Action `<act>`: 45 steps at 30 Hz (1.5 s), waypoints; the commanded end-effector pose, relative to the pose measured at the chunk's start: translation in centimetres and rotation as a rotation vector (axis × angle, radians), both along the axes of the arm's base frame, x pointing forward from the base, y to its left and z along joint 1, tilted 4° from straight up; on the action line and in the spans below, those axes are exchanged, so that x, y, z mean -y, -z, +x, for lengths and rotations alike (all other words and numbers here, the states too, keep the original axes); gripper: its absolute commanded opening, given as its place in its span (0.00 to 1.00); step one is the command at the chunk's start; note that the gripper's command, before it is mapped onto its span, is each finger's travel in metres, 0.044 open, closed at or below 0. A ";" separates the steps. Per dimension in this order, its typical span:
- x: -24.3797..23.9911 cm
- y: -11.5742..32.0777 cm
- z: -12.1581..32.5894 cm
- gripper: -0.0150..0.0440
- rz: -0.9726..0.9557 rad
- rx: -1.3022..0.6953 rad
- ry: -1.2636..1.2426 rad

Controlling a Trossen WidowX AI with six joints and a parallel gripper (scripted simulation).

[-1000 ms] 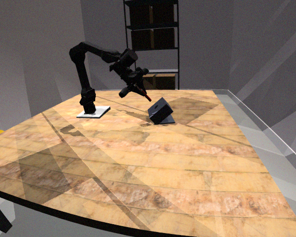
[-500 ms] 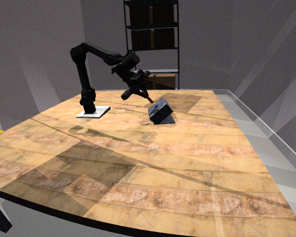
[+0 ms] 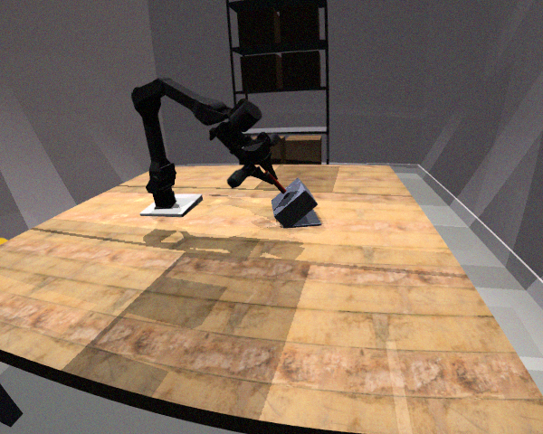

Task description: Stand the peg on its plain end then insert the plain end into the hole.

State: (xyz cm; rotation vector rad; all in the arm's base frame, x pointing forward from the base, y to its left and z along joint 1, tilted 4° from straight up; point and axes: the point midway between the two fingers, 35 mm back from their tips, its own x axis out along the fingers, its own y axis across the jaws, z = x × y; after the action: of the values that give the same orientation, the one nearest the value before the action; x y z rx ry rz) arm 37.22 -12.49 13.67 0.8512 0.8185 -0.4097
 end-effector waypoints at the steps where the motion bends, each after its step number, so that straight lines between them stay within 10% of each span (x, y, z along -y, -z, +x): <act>1: 0.1 0.6 0.2 0.25 0.003 -0.007 0.006; 45: 0.1 1.2 0.7 0.25 0.000 0.001 0.000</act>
State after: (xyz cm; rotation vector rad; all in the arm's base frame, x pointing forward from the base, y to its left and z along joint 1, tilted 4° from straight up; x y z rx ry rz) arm 37.82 -12.53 12.73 0.8486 0.8167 -0.4049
